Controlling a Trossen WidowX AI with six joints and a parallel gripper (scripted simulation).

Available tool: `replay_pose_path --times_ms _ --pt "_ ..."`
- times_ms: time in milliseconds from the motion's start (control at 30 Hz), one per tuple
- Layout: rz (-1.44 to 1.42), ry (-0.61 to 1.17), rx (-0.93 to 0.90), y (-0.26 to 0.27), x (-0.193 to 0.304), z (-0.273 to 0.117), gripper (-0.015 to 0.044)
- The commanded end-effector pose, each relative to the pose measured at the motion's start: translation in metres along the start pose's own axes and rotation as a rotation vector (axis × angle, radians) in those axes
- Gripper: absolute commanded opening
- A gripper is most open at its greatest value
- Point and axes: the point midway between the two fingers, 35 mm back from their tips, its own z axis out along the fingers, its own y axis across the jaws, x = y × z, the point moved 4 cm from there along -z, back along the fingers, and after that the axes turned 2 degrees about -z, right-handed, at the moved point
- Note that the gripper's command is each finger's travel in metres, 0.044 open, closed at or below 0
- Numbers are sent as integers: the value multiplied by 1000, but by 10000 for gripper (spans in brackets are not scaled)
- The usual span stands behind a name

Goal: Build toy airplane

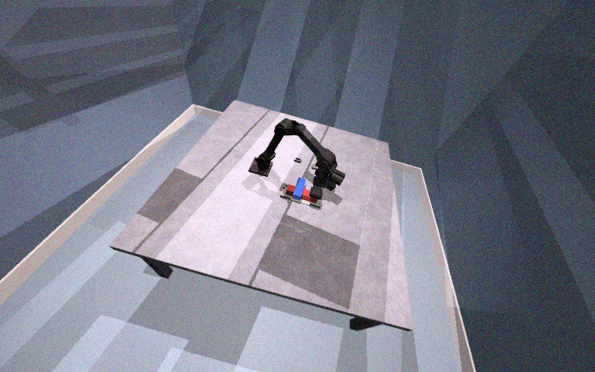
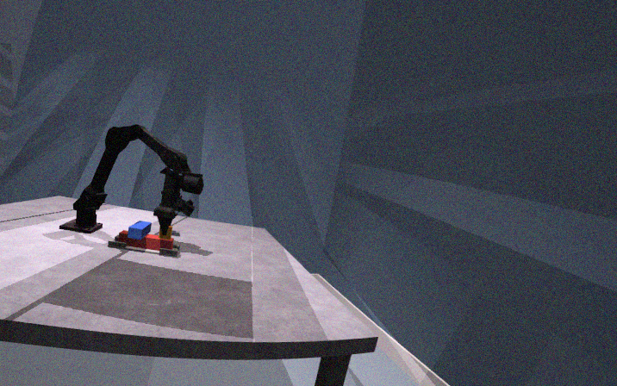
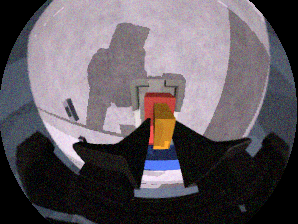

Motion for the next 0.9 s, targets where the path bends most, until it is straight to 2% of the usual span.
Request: replay_pose_path --times_ms 0,67,300,567,867 --pt "0 0 1 0 0 0 210" --pt "0 0 1 0 0 0 260" --pt "0 -1 1 0 0 -2 260" --pt "-3 -4 2 0 0 -89 260" --pt "-3 -4 2 -1 -3 -91 260"
